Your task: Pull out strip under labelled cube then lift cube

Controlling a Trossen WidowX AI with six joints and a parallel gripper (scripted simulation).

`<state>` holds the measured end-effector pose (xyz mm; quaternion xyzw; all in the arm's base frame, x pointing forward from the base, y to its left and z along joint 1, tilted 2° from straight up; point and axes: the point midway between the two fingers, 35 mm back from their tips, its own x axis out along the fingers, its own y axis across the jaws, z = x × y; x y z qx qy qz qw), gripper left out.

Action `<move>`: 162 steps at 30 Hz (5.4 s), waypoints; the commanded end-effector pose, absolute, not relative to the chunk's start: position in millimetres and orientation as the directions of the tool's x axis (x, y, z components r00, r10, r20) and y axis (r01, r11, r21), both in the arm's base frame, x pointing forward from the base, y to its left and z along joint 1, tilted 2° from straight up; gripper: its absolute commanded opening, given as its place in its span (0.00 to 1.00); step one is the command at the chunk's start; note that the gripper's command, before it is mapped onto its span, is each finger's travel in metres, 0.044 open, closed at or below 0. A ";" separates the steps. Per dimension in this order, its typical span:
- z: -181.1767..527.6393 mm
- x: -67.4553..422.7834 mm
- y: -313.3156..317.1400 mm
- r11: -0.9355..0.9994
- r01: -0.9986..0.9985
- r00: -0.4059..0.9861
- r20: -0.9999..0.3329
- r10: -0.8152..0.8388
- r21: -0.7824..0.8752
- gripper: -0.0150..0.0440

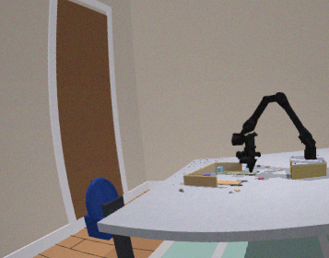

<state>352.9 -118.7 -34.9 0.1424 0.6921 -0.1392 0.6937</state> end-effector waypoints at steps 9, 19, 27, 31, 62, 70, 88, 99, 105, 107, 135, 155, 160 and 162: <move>-37.5 353.0 -118.7 0.919 0.394 0.002 -1.000 0.004 0.004 0.25; -38.5 353.4 -118.8 0.919 0.394 0.002 -1.000 0.004 0.004 0.25; -39.3 353.7 -118.9 0.919 0.394 0.003 -1.000 0.004 0.004 0.25; -39.7 353.9 -119.0 0.919 0.394 0.003 -1.000 0.004 0.004 0.25; -42.0 337.0 -112.1 0.919 0.394 0.001 -1.000 0.004 0.004 0.25; -42.6 326.0 -107.8 0.919 0.394 0.000 -1.000 0.005 0.004 0.25; -44.0 300.9 -97.9 0.919 0.394 -0.002 -1.000 0.005 0.004 0.25; -44.5 285.6 -91.8 0.919 0.394 -0.003 -1.000 0.006 0.004 0.25; -44.6 277.6 -88.7 0.919 0.394 -0.003 -1.000 0.006 0.004 0.25; -44.7 275.1 -87.7 0.919 0.394 -0.003 -1.000 0.006 0.004 0.25; -44.9 240.9 -74.2 0.919 0.394 -0.006 -1.000 0.007 0.004 0.25; -45.0 219.4 -65.7 0.919 0.394 -0.008 -1.000 0.008 0.004 0.25; -45.0 214.4 -63.7 0.919 0.394 -0.008 -1.000 0.008 0.004 0.25; -45.0 212.4 -62.9 0.919 0.394 -0.008 -1.000 0.008 0.004 0.25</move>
